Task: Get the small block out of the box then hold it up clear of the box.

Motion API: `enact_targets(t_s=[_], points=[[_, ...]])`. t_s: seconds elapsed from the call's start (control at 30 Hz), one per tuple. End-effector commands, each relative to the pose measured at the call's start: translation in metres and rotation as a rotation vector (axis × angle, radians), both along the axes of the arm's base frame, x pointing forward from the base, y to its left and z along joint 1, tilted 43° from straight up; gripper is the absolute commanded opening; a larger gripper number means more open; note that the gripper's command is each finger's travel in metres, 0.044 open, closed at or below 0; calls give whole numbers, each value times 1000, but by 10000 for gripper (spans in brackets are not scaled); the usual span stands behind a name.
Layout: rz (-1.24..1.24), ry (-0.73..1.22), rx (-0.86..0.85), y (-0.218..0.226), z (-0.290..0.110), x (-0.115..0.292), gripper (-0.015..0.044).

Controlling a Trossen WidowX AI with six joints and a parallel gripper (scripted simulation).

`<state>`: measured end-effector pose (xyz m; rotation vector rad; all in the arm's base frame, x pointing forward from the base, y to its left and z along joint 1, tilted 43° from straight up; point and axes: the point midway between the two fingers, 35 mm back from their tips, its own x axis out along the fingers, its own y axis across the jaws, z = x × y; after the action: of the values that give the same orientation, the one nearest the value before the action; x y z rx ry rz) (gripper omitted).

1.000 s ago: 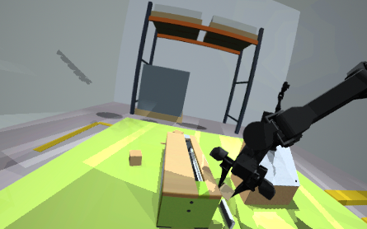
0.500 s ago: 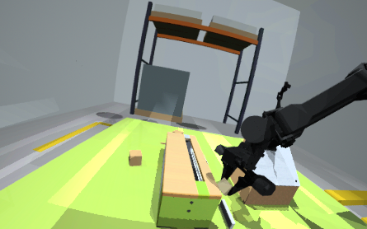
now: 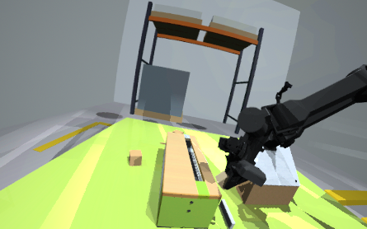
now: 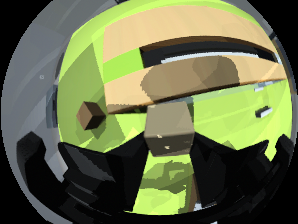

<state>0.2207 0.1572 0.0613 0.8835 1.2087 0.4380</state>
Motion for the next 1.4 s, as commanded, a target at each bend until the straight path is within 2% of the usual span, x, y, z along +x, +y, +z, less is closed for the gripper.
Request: enact_targets(t_s=[0.0, 1.37], points=[[-85, 89, 53, -4, 2, 1, 0], [-1012, 1225, 692, -41, 15, 4, 0]])
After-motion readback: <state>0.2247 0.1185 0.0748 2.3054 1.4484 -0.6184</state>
